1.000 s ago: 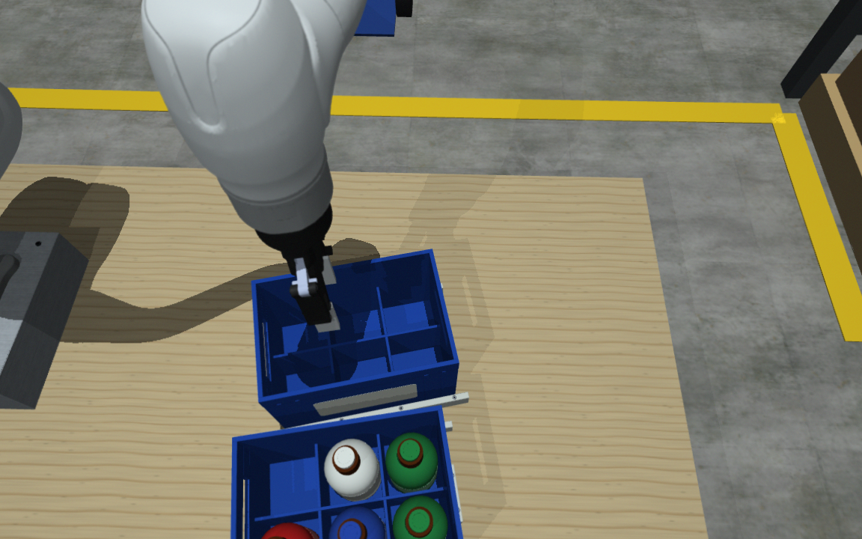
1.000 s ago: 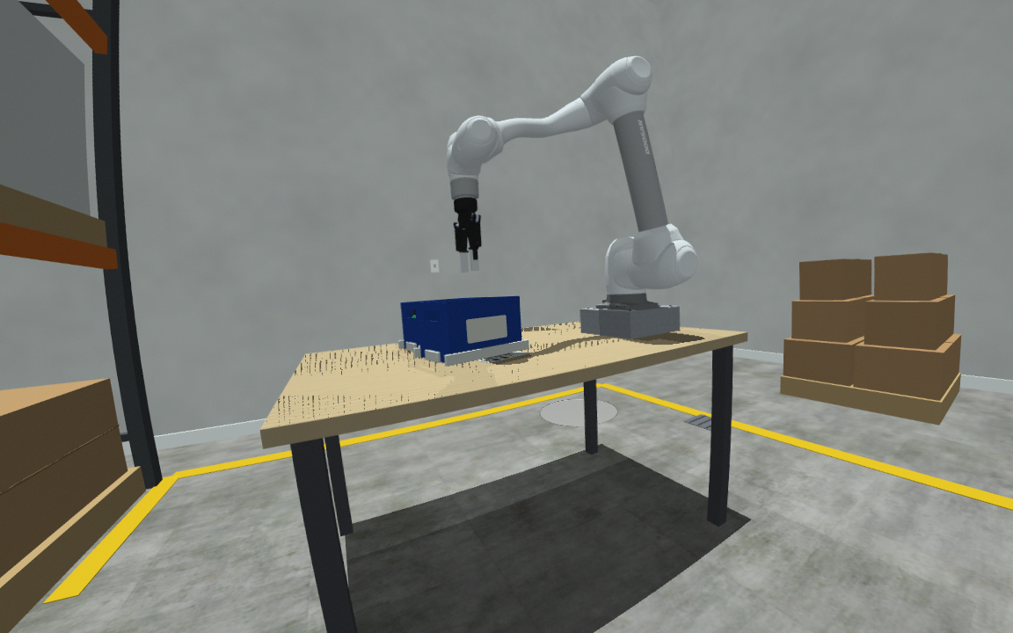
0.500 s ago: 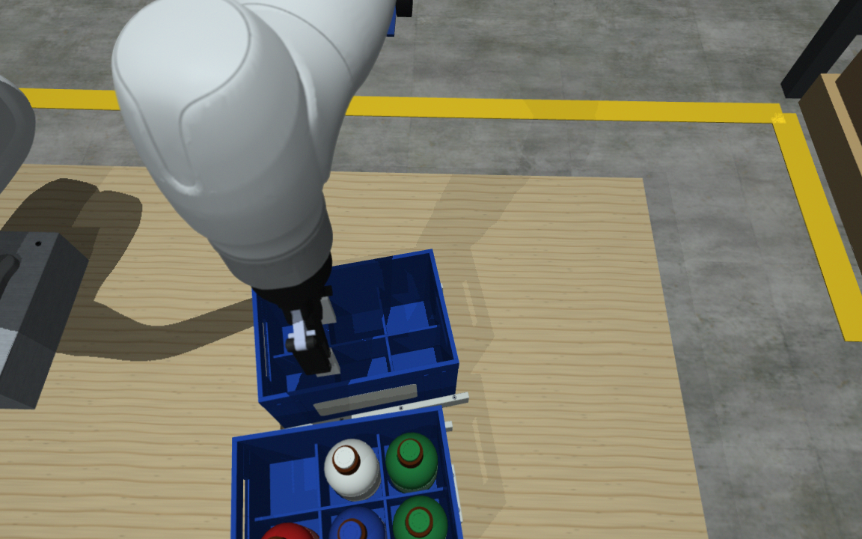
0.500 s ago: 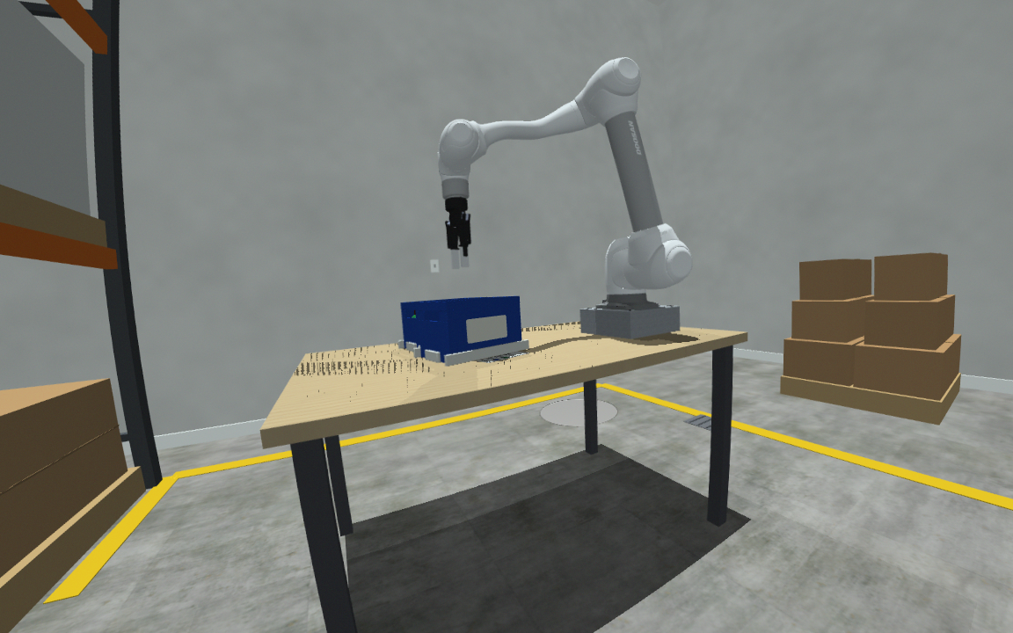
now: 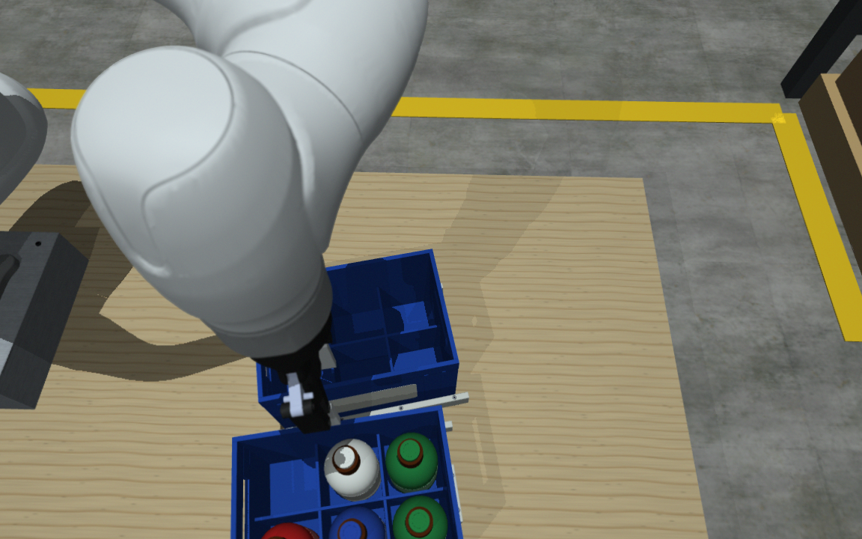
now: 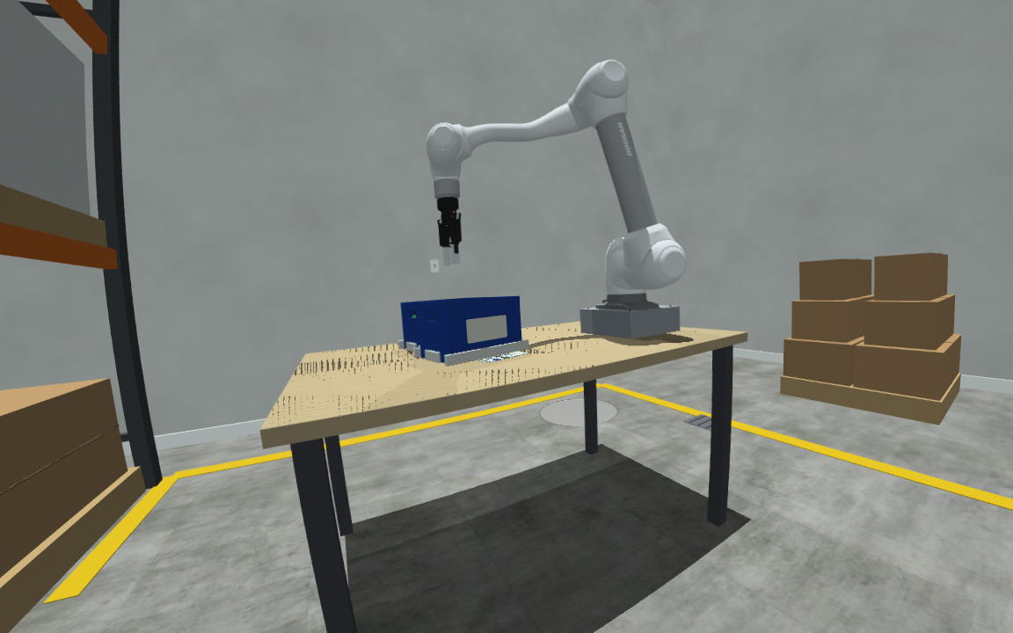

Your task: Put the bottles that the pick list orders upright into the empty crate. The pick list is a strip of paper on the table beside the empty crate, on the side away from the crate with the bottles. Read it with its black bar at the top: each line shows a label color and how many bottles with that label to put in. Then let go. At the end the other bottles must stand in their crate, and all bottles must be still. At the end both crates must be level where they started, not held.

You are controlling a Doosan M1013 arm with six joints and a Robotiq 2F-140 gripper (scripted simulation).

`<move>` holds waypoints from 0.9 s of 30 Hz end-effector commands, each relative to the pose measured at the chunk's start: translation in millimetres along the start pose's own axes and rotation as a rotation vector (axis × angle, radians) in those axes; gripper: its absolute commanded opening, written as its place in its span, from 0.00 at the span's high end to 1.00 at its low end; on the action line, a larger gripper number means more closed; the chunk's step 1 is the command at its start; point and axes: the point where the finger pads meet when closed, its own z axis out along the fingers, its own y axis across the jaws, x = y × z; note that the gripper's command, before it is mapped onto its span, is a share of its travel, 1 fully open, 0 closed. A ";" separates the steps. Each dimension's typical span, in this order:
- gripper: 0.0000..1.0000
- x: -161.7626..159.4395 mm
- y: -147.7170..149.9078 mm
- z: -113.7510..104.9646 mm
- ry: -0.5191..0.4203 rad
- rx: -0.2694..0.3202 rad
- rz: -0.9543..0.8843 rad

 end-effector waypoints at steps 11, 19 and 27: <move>0.62 -1.7 59.4 -17.1 0.000 0.000 0.000; 0.62 -2.5 87.2 -25.0 0.000 0.000 0.000; 0.62 -2.5 87.2 -25.0 0.000 0.000 0.000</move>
